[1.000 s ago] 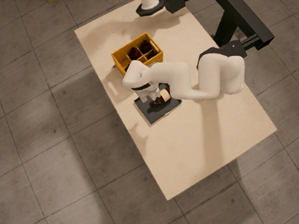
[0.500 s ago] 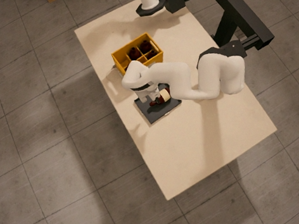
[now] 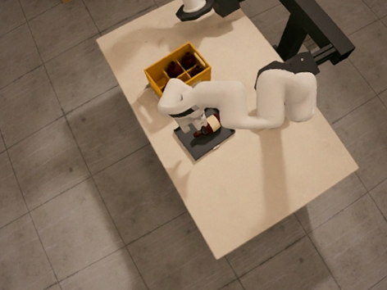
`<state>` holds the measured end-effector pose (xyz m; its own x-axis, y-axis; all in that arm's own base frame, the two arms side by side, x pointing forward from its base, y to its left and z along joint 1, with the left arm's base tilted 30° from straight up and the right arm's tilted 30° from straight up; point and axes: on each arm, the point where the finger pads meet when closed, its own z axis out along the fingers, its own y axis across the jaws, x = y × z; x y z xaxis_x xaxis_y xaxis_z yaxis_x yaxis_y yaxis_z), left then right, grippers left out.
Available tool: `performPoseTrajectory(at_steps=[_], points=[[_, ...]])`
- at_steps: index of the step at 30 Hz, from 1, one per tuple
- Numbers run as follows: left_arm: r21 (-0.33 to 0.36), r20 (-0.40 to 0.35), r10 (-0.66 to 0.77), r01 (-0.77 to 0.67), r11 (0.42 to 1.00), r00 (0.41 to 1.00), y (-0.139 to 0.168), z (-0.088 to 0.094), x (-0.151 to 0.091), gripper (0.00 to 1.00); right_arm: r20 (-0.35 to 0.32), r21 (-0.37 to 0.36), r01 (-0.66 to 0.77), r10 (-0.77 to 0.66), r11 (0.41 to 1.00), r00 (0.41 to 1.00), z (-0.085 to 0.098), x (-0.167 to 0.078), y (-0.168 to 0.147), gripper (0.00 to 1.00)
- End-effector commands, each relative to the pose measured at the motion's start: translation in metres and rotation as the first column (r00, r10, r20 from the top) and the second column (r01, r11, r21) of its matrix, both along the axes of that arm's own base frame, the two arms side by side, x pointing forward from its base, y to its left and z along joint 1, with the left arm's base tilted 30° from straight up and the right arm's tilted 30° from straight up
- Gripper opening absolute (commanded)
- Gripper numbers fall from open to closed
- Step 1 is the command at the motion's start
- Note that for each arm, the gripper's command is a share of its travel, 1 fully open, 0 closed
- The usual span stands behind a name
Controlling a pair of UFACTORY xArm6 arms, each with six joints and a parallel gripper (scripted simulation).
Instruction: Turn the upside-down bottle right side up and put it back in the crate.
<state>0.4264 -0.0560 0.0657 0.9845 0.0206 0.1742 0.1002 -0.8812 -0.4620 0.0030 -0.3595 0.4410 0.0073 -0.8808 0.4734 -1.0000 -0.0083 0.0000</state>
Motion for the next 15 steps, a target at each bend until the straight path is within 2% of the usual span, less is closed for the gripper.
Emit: performPoseTrajectory(at_steps=[1,15], points=[[-0.001,0.003,-0.001,0.001,1.000,1.000,-0.0008,0.0010,0.0008,0.66,0.000,-0.004,0.000,0.000,1.000,1.000,0.0019,0.0000,-0.0001,1.00],[-0.001,0.003,-0.001,0.001,1.000,1.000,0.0021,-0.0043,0.0017,0.66,0.000,-0.004,0.000,0.000,1.000,1.000,0.0019,0.0000,-0.0001,1.00]])
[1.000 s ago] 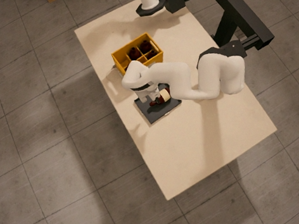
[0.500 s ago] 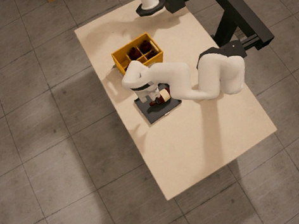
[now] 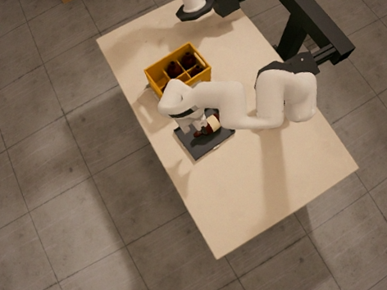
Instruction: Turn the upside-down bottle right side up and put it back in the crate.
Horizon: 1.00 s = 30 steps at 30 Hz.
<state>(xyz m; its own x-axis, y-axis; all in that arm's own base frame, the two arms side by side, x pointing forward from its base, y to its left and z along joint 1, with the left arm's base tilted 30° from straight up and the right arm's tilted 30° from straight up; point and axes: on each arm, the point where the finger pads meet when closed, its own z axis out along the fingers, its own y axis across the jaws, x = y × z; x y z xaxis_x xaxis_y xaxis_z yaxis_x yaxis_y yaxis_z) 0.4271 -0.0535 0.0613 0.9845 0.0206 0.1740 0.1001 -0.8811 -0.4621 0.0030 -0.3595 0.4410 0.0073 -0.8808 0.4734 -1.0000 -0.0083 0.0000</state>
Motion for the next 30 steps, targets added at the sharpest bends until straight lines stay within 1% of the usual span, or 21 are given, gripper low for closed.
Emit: performPoseTrajectory(at_steps=[1,8,15,17,30], points=[[-0.001,0.003,-0.001,0.001,1.000,1.000,0.000,-0.001,0.001,0.66,0.000,-0.004,0.000,0.000,1.000,1.000,0.002,0.000,0.000,1.00],[-0.001,0.003,-0.001,0.001,1.000,1.000,0.005,-0.010,0.003,0.66,0.000,-0.004,0.000,0.000,1.000,1.000,0.002,0.000,0.000,1.00],[-0.001,0.003,-0.001,0.001,1.000,1.000,0.013,-0.024,0.005,0.66,0.000,-0.004,0.000,0.000,1.000,1.000,0.002,0.000,0.000,1.00],[-0.001,0.003,-0.001,0.001,1.000,1.000,0.013,-0.024,0.005,0.66,0.000,-0.004,0.000,0.000,1.000,1.000,0.002,0.000,0.000,1.00],[-0.001,0.003,-0.001,0.001,1.000,1.000,0.032,-0.059,0.011,0.66,0.000,-0.004,0.000,0.000,1.000,1.000,0.002,0.000,0.000,1.00]])
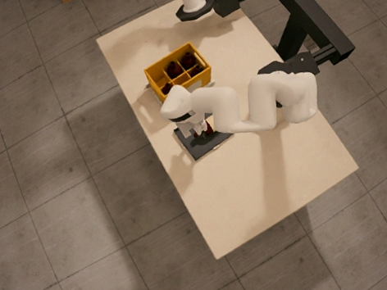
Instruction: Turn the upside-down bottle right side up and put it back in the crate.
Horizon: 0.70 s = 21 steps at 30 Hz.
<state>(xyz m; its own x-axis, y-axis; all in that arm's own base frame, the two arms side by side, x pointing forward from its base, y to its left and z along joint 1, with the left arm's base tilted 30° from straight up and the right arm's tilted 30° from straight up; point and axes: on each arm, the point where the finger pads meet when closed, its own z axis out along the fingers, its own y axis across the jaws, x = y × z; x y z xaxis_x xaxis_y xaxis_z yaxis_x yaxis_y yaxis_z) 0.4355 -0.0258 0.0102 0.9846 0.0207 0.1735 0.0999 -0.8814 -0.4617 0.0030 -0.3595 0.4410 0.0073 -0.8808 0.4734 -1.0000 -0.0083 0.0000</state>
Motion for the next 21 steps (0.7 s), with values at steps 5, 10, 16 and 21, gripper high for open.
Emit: performPoseTrajectory(at_steps=[5,10,16,21], points=[[-0.001,0.004,-0.001,0.001,1.000,1.000,0.008,-0.016,0.004,0.66,0.000,-0.004,0.000,0.000,1.000,1.000,0.002,0.000,0.000,1.00],[-0.001,0.004,-0.001,0.001,1.000,1.000,0.015,-0.029,0.007,0.66,0.000,-0.004,0.000,0.000,1.000,1.000,0.002,0.000,0.000,1.00],[-0.001,0.004,-0.001,0.001,1.000,1.000,0.023,-0.043,0.009,0.66,0.000,-0.004,0.000,0.000,1.000,1.000,0.002,0.000,0.000,1.00],[-0.001,0.004,-0.001,0.001,1.000,1.000,0.026,-0.049,0.010,0.66,0.000,-0.004,0.000,0.000,1.000,1.000,0.002,0.000,0.000,1.00]])
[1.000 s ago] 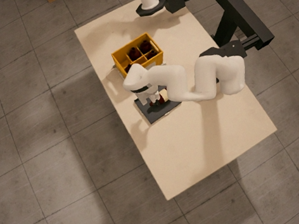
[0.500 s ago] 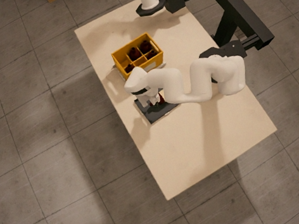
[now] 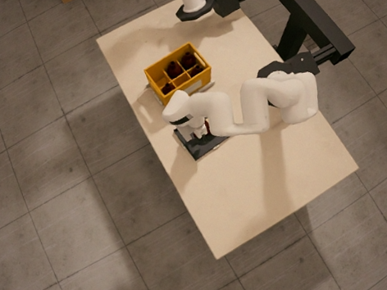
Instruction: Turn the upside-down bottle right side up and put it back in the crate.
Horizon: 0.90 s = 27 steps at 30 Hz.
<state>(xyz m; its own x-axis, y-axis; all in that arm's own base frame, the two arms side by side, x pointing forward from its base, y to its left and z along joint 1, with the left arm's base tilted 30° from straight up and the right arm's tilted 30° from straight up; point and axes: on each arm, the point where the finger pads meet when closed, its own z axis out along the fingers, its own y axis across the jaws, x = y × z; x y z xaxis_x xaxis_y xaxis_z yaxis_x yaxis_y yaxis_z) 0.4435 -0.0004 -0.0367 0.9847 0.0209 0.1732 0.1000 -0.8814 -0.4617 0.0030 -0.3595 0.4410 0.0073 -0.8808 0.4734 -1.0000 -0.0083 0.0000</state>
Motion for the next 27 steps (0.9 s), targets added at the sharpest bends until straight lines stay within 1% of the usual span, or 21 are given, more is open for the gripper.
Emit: performPoseTrajectory(at_steps=[1,13,27], points=[[-0.001,0.004,-0.001,0.001,1.000,1.000,0.002,-0.004,0.002,0.66,0.000,-0.004,0.000,0.000,1.000,1.000,0.002,0.000,0.000,1.00],[-0.001,0.004,-0.001,0.001,1.000,1.000,0.010,-0.019,0.005,0.66,0.000,-0.004,0.000,0.000,1.000,1.000,0.002,0.000,0.000,1.00],[-0.001,0.004,-0.001,0.001,1.000,1.000,0.013,-0.024,0.006,0.66,0.000,-0.004,0.000,0.000,1.000,1.000,0.002,0.000,0.000,1.00]])
